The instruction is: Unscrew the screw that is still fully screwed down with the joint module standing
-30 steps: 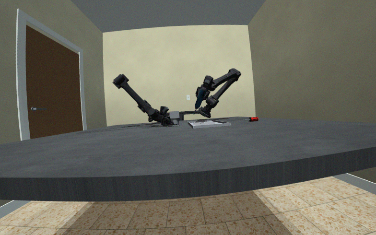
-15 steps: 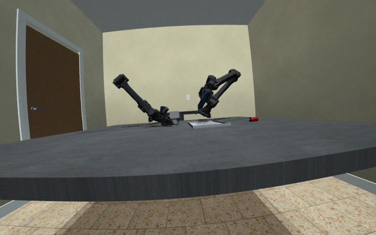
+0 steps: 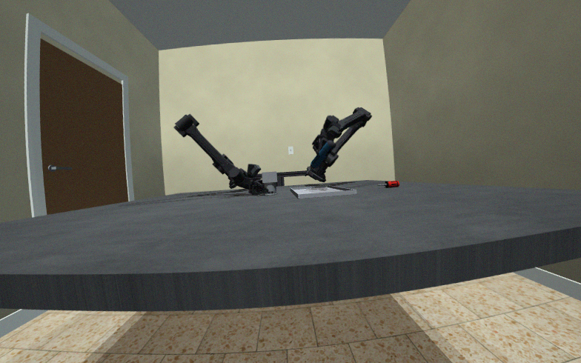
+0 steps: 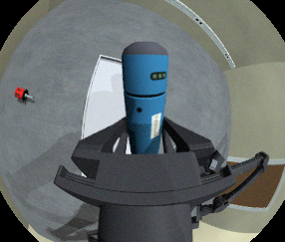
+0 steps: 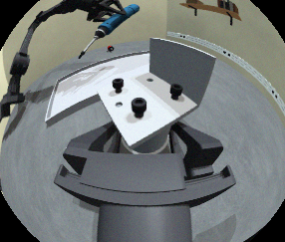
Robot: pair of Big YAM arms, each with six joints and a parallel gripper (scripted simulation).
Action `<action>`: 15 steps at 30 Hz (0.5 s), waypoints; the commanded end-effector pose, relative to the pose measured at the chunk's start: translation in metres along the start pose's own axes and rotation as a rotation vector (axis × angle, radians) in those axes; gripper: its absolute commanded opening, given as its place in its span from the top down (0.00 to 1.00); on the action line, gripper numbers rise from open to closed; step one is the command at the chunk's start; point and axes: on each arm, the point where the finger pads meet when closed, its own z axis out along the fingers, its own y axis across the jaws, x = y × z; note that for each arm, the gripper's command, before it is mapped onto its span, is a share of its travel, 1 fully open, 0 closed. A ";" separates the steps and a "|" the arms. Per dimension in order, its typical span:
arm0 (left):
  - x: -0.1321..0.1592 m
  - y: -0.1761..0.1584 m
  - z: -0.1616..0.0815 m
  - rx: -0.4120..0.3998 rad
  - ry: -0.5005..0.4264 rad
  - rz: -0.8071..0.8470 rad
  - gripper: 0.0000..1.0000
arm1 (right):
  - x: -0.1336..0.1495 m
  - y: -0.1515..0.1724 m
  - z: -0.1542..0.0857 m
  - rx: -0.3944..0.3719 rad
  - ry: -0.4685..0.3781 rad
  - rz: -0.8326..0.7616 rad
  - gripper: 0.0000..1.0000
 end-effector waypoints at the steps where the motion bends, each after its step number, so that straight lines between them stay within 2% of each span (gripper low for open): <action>1: -0.044 0.008 -0.005 -0.013 -0.049 -0.095 0.58 | -0.005 -0.003 0.001 0.009 -0.011 -0.003 0.41; 9: -0.049 0.033 -0.008 -0.062 -0.014 -0.172 0.58 | -0.005 -0.003 0.001 0.009 -0.011 -0.003 0.41; 14: -0.042 0.019 -0.007 -0.040 0.000 -0.151 0.58 | -0.005 -0.003 0.001 0.009 -0.011 -0.003 0.41; 15: -0.049 0.035 -0.009 -0.067 -0.010 -0.181 0.58 | -0.005 -0.003 0.001 0.009 -0.011 -0.003 0.41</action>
